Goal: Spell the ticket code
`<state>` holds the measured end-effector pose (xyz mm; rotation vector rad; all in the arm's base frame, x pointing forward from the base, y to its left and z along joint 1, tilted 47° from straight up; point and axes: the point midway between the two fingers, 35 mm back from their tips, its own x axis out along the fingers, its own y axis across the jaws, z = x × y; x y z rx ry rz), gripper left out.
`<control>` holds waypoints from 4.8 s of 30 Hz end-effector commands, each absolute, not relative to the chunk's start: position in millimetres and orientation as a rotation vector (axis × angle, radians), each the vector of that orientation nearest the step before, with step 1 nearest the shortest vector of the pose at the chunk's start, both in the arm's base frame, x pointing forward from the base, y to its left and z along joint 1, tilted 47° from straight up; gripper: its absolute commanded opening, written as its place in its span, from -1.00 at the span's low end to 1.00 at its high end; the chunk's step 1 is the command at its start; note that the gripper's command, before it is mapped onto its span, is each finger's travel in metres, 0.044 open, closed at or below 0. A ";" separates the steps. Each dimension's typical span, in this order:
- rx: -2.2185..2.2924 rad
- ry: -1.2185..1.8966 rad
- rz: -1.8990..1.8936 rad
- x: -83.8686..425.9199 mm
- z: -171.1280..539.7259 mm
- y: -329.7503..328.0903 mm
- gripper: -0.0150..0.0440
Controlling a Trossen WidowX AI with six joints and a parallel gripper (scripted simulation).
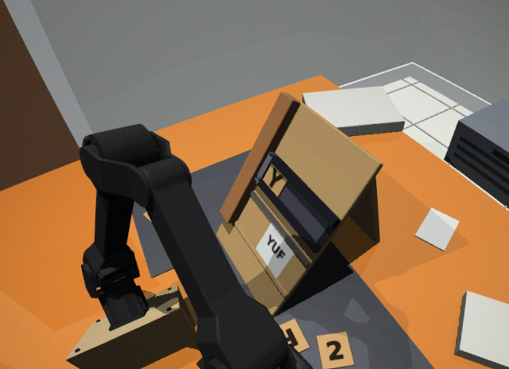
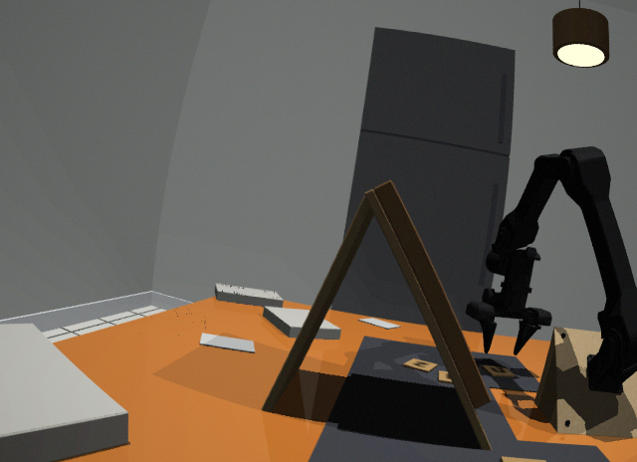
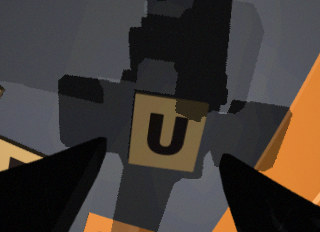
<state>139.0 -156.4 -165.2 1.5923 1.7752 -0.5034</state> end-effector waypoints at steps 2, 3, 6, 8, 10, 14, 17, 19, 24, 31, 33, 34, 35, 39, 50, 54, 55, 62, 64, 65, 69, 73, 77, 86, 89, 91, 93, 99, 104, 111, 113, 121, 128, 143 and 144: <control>1.602 1.785 -0.499 135.5 -175.4 -140.3 0.66; 1.602 1.785 -0.499 135.6 -175.3 -140.1 0.66; 1.602 1.785 -0.499 135.6 -175.5 -140.3 0.66; 1.602 1.785 -0.499 135.6 -175.6 -140.4 0.66; 1.602 1.785 -0.499 135.6 -175.6 -140.4 0.66; 1.602 1.785 -0.499 135.6 -175.8 -140.2 0.66; 1.602 1.785 -0.499 135.6 -177.4 -138.6 0.66; 1.602 1.785 -0.499 135.6 -179.3 -136.7 0.66; 1.602 1.785 -0.499 135.6 -185.2 -130.6 0.66; 1.602 1.785 -0.499 135.4 -189.1 -126.3 0.66; 1.602 1.785 -0.499 135.4 -189.1 -126.3 0.66; 1.602 1.785 -0.499 135.4 -189.1 -126.3 0.66; 1.602 1.785 -0.499 135.4 -189.1 -126.3 0.66; 1.602 1.785 -0.499 135.4 -189.1 -126.3 0.66; 1.602 1.785 -0.499 135.4 -189.2 -126.4 0.41; 1.602 1.785 -0.499 135.0 -189.3 -126.5 0.32; 1.602 1.785 -0.499 135.0 -189.3 -126.5 0.30; 1.602 1.785 -0.499 134.6 -185.1 -130.1 -0.32; 1.602 1.785 -0.499 134.7 -184.3 -130.7 -0.49; 1.602 1.785 -0.499 134.7 -183.8 -131.0 -0.49; 1.602 1.785 -0.499 134.8 -182.1 -132.2 -0.49; 1.602 1.785 -0.499 134.8 -180.4 -133.4 -0.49; 1.602 1.785 -0.499 134.8 -178.7 -134.7 -0.49; 1.602 1.785 -0.499 134.8 -174.9 -137.5 -0.49; 1.602 1.785 -0.499 134.8 -173.6 -138.5 -0.49; 1.602 1.785 -0.499 134.8 -172.8 -139.1 -0.49; 1.602 1.785 -0.499 134.8 -172.0 -139.8 -0.49; 1.602 1.785 -0.500 134.8 -169.5 -141.7 -0.49; 1.602 1.785 -0.500 134.8 -167.4 -143.4 -0.49; 1.602 1.785 -0.500 134.8 -164.7 -145.7 -0.49; 1.604 1.767 -0.494 137.6 -166.4 -144.7 -0.49; 1.519 1.559 -0.383 172.6 -164.7 -161.2 -0.49; 1.428 1.382 -0.274 203.9 -157.1 -174.6 -0.49; 1.177 1.025 -0.028 267.2 -121.0 -197.3 -0.49; 1.158 1.002 -0.012 271.1 -117.7 -198.4 -0.49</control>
